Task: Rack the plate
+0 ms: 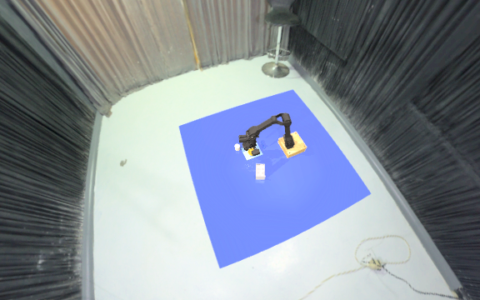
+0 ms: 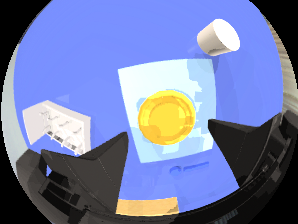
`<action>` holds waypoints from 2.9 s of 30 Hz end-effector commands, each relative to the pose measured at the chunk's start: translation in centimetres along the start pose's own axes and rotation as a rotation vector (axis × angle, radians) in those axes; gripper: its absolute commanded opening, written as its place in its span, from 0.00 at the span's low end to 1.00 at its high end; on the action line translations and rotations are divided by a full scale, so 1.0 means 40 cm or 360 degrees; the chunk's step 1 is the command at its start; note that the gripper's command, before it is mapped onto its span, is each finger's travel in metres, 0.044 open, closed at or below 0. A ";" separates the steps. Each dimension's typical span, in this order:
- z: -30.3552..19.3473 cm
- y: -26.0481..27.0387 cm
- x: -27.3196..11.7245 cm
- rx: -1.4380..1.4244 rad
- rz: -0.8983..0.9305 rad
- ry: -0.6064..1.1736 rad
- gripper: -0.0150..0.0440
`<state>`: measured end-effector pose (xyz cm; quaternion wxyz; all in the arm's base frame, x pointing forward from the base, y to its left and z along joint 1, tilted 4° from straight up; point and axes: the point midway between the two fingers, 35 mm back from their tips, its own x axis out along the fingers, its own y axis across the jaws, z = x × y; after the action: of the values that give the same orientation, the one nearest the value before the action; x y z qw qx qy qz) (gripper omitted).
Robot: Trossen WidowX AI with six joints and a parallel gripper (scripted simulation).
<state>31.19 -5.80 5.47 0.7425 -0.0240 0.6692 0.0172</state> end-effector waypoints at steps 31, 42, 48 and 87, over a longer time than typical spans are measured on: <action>-0.008 -0.006 0.109 -0.0009 -0.0004 0.0014 0.93; -0.008 -0.006 0.109 -0.0009 -0.0004 0.0014 0.82; -0.002 -0.007 0.092 -0.0009 -0.0004 0.0013 0.62; 0.029 -0.011 -0.324 -0.0009 -0.0004 0.0011 0.25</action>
<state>31.12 -6.10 17.67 0.7386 -0.0241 0.6735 0.0171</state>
